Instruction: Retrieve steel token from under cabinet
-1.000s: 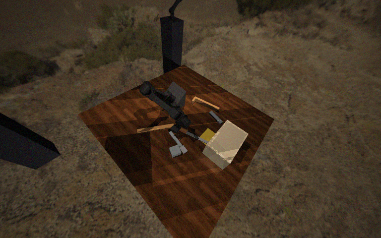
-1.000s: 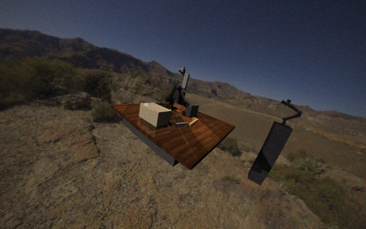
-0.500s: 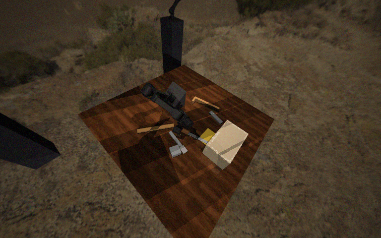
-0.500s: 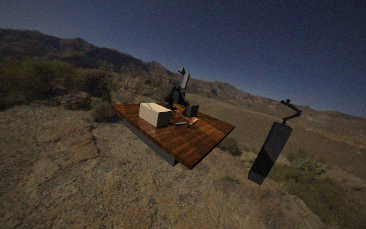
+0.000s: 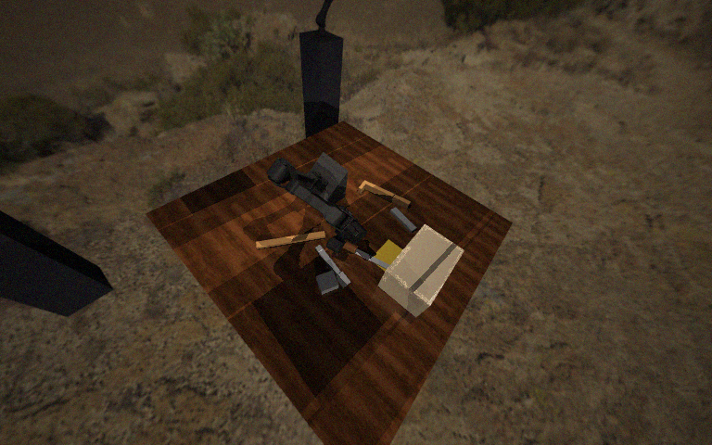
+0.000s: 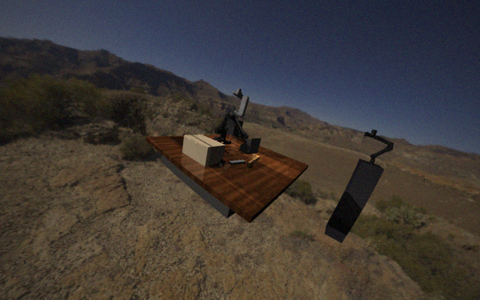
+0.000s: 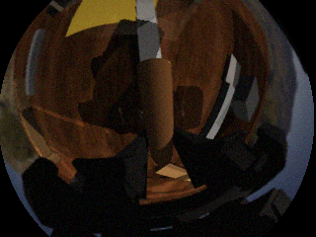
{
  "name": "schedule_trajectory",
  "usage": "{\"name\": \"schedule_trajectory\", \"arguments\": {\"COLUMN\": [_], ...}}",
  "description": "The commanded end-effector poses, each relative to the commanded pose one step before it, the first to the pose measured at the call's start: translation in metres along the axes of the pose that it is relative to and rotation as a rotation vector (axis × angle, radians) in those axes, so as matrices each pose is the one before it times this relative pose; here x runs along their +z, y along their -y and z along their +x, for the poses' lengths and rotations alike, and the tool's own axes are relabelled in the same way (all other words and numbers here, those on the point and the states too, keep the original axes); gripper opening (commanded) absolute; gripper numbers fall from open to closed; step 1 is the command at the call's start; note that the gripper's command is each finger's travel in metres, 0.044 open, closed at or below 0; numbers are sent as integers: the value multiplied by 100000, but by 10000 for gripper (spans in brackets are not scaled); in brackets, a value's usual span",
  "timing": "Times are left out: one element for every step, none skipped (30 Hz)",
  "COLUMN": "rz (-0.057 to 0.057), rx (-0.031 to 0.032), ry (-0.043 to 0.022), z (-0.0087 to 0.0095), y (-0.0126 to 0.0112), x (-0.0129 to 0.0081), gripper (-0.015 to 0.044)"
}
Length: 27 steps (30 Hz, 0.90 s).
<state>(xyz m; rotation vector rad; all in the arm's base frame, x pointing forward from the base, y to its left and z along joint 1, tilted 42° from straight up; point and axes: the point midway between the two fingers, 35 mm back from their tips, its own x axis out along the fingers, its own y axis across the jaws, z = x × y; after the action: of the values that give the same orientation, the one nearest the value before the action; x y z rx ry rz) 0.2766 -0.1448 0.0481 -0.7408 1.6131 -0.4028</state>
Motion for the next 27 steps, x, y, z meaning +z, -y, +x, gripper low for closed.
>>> {"name": "schedule_trajectory", "arguments": {"rz": [259, 6, 6, 6, 6, 6, 6, 5, 5, 5, 5, 5, 5, 5, 5, 5, 5, 5, 5, 5, 5, 5, 5, 5, 5, 5, 5], "rx": [-116, 3, 2, 2, 2, 2, 2, 2, 2, 2, 1, 1, 1, 1, 1, 1, 1, 1, 1, 1, 1, 1, 1, 1, 1, 1, 1], "ry": [-1, 4, 4, 4, 4, 4, 4, 4, 4, 5, 5, 5, 5, 5, 5, 5, 5, 5, 5, 5, 5, 5, 5, 5, 5, 5, 5], "z": [-5, -2, -2, -2, -2, -2, -2, -2, -2, -2, -2, -2, -2, -2, -2, -2, -2, -2, -2, -2, -2, -2, -2, -2, -2, -2, -2], "y": [35, -5, -5, -4, -4, -4, -4, -4, -4, -4, -4, -4, -4, -4, -4, -4, -4, -4, -4, -4, -4, -4, -4, -4, -4, -4, -4], "x": [754, 122, 122, 122, 122, 122, 122, 122, 122, 122, 122, 122, 122, 122, 122, 122, 122, 122, 122, 122, 122, 121, 115, 114, 115, 115, 115], "gripper": [0, 0, 0, 0, 0, 0, 0, 0, 0, 0, 0, 0, 0, 0, 0, 0, 0, 0, 0, 0, 0, 0, 0, 0, 0, 0, 0]}}
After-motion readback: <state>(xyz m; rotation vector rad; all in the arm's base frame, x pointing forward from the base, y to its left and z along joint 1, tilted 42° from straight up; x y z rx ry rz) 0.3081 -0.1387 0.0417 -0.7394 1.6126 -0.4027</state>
